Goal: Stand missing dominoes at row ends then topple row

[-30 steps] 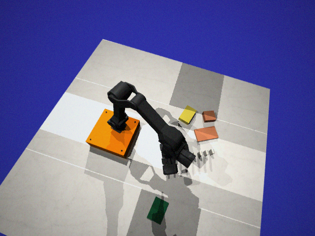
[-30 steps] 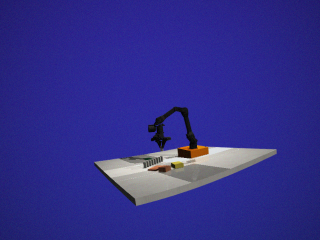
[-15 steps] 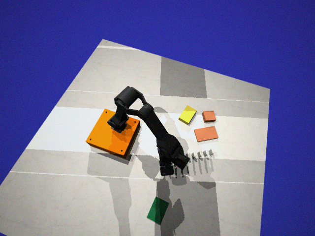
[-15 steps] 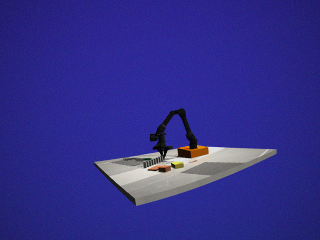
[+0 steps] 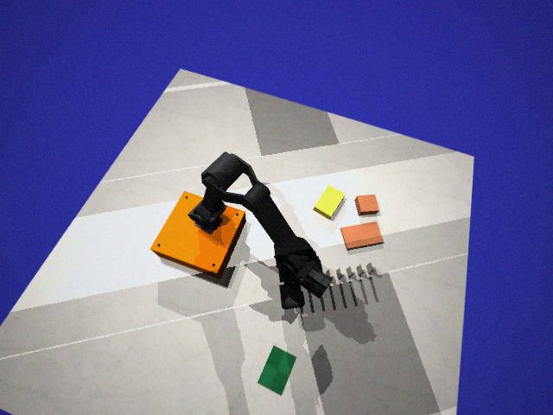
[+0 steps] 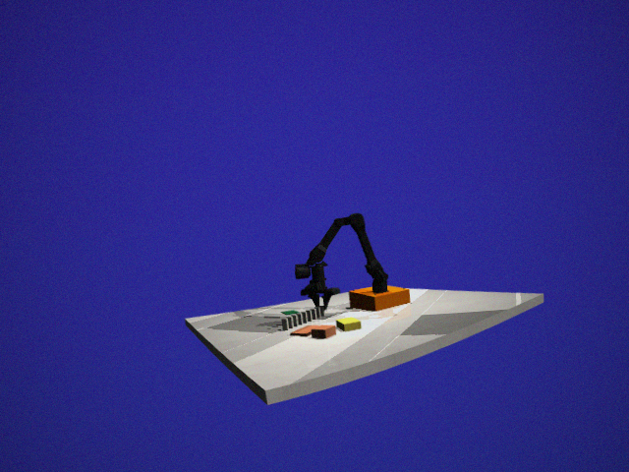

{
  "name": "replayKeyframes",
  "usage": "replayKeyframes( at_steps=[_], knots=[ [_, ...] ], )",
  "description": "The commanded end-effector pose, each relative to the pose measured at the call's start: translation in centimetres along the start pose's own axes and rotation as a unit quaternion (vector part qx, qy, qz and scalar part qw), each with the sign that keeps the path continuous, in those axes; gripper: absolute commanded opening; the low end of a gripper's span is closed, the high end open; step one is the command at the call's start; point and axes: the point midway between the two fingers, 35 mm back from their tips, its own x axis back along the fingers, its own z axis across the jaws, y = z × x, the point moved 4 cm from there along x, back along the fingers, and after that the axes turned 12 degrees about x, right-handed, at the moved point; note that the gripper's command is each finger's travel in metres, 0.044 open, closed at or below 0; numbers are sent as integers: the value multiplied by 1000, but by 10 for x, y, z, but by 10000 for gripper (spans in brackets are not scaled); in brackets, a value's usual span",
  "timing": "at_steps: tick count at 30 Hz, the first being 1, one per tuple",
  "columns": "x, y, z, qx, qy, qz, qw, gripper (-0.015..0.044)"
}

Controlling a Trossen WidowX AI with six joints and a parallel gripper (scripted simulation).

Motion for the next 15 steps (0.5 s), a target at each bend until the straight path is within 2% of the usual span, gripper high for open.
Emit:
replayKeyframes(
  at_steps=[1,8,12,15],
  knots=[
    [-1,0,1,-3,2,0,1000,265],
    [-1,0,1,-3,2,0,1000,440],
    [11,1,-2,-3,1,0,1000,440],
    [63,4,-7,-1,0,0,1000,440]
  ],
)
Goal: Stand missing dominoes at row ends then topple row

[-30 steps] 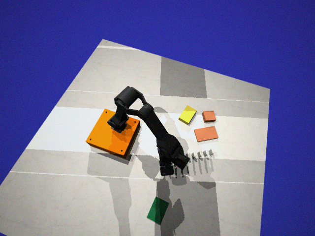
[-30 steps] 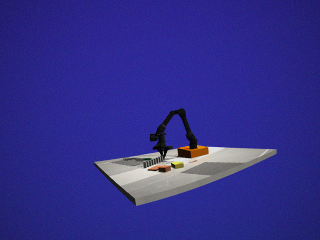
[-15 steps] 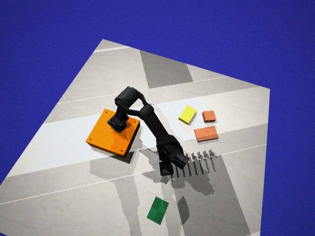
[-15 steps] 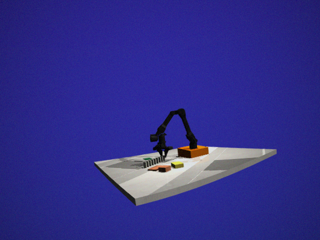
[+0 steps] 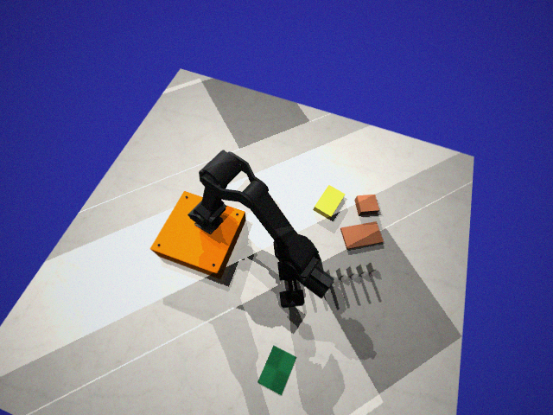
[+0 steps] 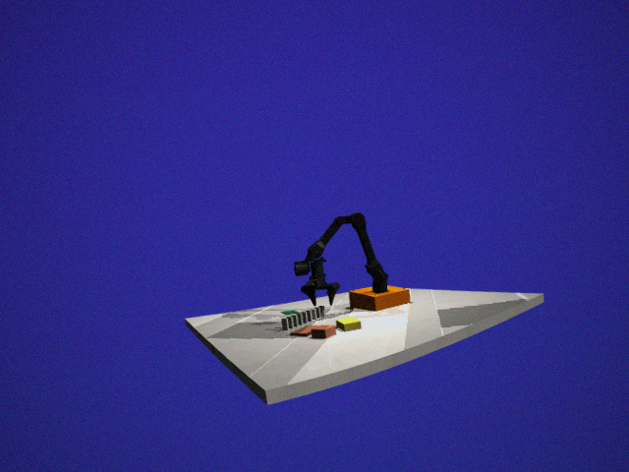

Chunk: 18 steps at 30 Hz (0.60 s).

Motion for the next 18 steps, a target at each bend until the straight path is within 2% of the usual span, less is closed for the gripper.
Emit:
replayKeyframes(
  at_steps=[1,4,11,13,18],
  knots=[
    [61,4,-6,2,-17,-12,1000,440],
    [106,-1,0,3,-17,-11,1000,440],
    [109,-2,1,3,-17,-11,1000,440],
    [107,-3,1,-32,-17,-12,999,387],
    [86,-14,1,-282,-13,-15,959,256]
  ],
)
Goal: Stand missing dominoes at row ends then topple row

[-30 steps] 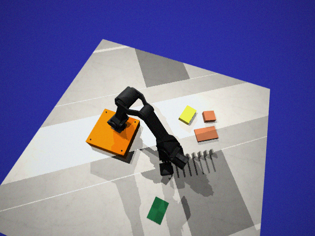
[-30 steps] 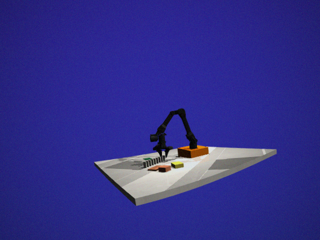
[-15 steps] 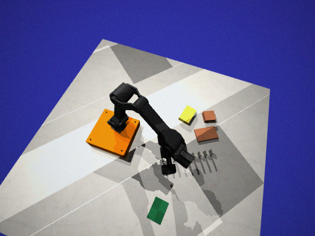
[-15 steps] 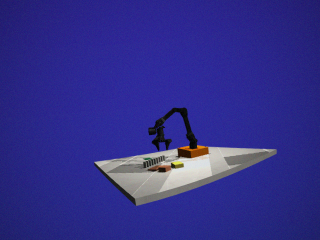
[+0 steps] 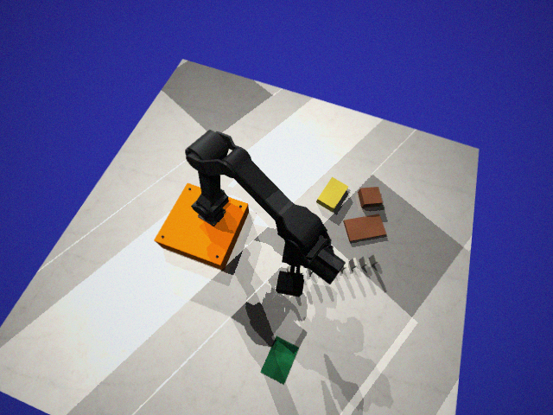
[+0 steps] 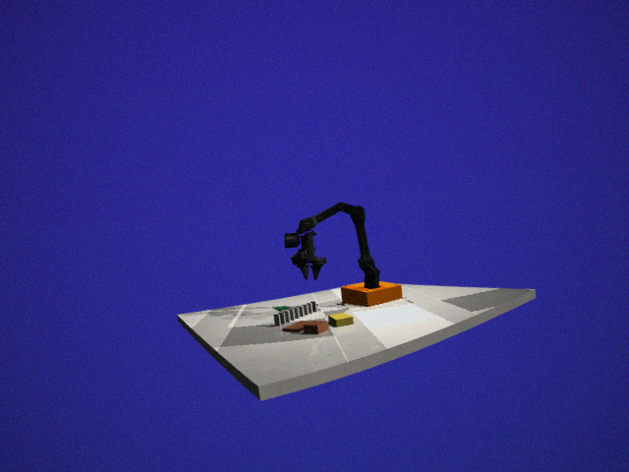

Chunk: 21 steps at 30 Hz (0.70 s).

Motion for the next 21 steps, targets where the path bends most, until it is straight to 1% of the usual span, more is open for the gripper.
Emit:
replayKeyframes(
  at_steps=[1,4,8,10,21],
  knots=[
    [-18,-12,-1,-192,3,5,981,230],
    [-31,-20,-2,-344,2,6,939,151],
    [-47,-31,-1,-532,1,7,846,46],
    [-53,-35,-1,-590,1,7,807,0],
    [-53,-35,-1,-597,0,7,802,0]
  ],
)
